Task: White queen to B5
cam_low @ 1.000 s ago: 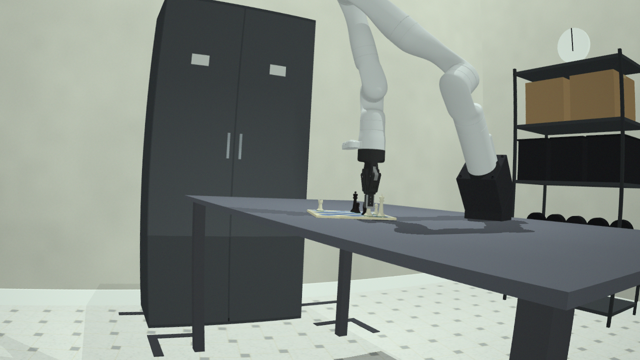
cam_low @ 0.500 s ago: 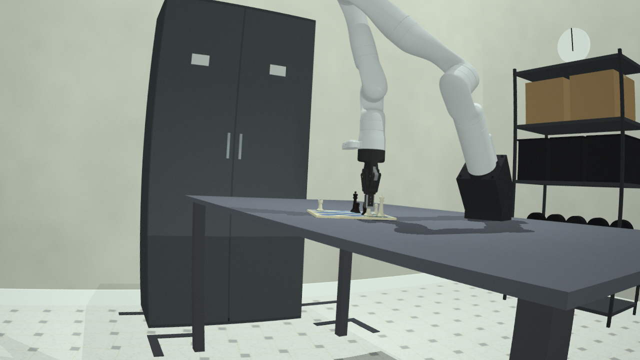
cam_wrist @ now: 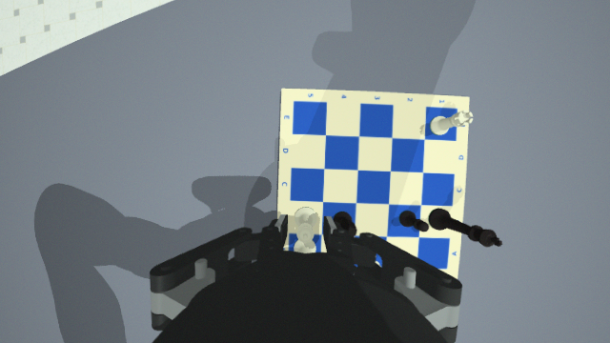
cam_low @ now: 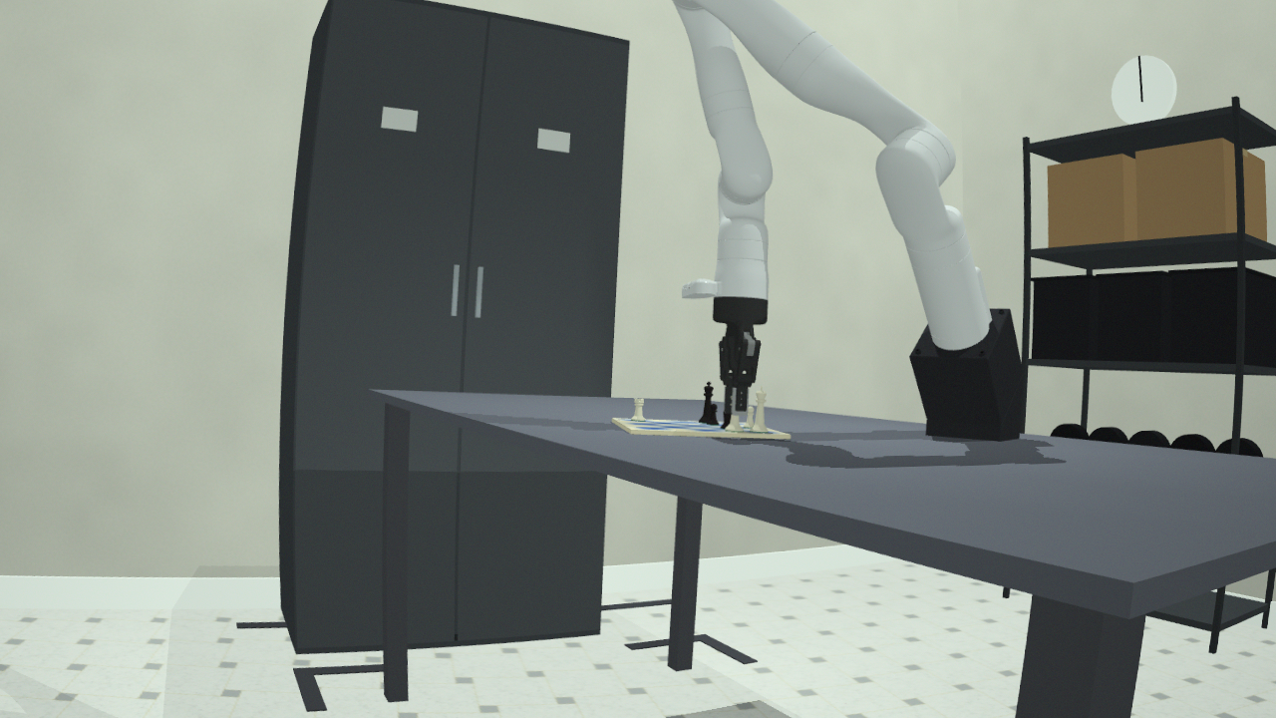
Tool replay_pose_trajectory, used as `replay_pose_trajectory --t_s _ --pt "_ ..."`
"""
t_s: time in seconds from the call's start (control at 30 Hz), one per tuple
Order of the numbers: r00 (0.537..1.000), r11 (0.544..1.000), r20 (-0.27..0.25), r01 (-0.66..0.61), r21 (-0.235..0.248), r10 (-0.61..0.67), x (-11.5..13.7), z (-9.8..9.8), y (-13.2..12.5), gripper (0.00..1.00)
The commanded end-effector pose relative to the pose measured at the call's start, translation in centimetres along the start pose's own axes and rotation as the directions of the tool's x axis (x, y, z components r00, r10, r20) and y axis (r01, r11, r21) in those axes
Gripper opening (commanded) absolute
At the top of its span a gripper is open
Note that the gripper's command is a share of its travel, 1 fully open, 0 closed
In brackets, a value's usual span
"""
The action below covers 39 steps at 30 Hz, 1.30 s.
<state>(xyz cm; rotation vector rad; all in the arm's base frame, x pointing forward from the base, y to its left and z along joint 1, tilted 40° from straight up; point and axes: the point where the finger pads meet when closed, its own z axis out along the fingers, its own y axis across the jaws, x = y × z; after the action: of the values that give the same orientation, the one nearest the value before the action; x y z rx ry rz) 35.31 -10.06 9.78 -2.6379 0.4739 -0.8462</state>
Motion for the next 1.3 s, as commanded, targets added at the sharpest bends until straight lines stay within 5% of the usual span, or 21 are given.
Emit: replay_pose_trajectory --t_s 0.0,0.63,1.27 --pt "1.000 1.000 0.000 0.000 -0.001 0.000 0.0 0.0 0.0 0.41" --pt "1.000 1.000 0.000 0.000 0.000 0.000 0.0 -0.3 0.0 0.41" --pt "1.000 1.000 0.000 0.000 0.000 0.000 0.0 -2.6 0.0 0.41"
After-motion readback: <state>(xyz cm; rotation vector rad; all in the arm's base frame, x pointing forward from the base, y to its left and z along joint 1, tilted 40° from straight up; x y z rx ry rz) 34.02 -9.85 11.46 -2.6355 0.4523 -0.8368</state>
